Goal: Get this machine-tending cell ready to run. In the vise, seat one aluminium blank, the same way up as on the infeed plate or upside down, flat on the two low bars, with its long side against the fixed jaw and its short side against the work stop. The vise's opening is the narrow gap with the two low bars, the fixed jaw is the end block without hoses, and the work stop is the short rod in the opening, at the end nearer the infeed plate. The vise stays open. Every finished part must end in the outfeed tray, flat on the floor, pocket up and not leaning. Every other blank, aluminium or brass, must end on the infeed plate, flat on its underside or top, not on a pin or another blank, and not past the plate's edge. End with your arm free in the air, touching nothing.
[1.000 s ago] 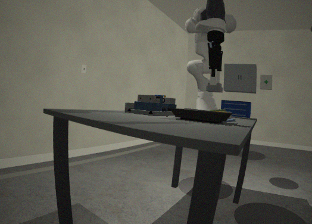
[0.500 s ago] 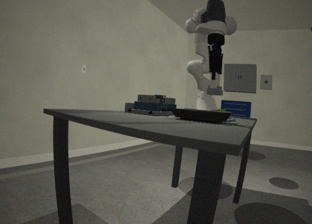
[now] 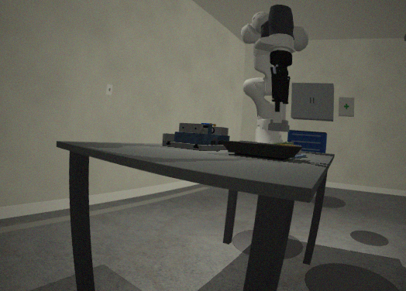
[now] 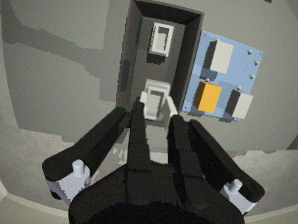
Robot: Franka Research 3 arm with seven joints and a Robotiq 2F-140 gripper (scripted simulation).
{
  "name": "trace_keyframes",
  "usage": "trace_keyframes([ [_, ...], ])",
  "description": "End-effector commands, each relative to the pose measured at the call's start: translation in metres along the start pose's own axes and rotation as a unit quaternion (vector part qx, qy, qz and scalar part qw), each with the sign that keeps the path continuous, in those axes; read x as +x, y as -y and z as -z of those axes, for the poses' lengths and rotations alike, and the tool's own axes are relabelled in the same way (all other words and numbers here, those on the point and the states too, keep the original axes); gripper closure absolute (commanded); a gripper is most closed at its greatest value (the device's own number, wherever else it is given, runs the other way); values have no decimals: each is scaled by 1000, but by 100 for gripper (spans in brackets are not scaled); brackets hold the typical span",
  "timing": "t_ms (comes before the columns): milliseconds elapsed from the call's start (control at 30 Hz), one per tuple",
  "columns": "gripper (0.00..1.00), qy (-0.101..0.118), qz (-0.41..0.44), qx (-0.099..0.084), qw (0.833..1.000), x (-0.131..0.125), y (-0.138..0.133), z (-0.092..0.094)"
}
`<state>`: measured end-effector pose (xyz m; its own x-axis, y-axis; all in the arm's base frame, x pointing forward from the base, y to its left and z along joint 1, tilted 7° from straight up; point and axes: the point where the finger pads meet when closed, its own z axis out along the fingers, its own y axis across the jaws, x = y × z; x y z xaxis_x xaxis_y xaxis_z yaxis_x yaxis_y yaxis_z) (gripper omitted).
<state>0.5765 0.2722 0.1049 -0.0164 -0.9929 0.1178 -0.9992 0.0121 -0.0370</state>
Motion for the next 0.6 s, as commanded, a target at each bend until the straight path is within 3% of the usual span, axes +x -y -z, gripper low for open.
trace_keyframes([
  [0,100,2,-3,6,1000,-1,4,-6],
  [567,100,2,-3,6,1000,-2,4,-35],
])
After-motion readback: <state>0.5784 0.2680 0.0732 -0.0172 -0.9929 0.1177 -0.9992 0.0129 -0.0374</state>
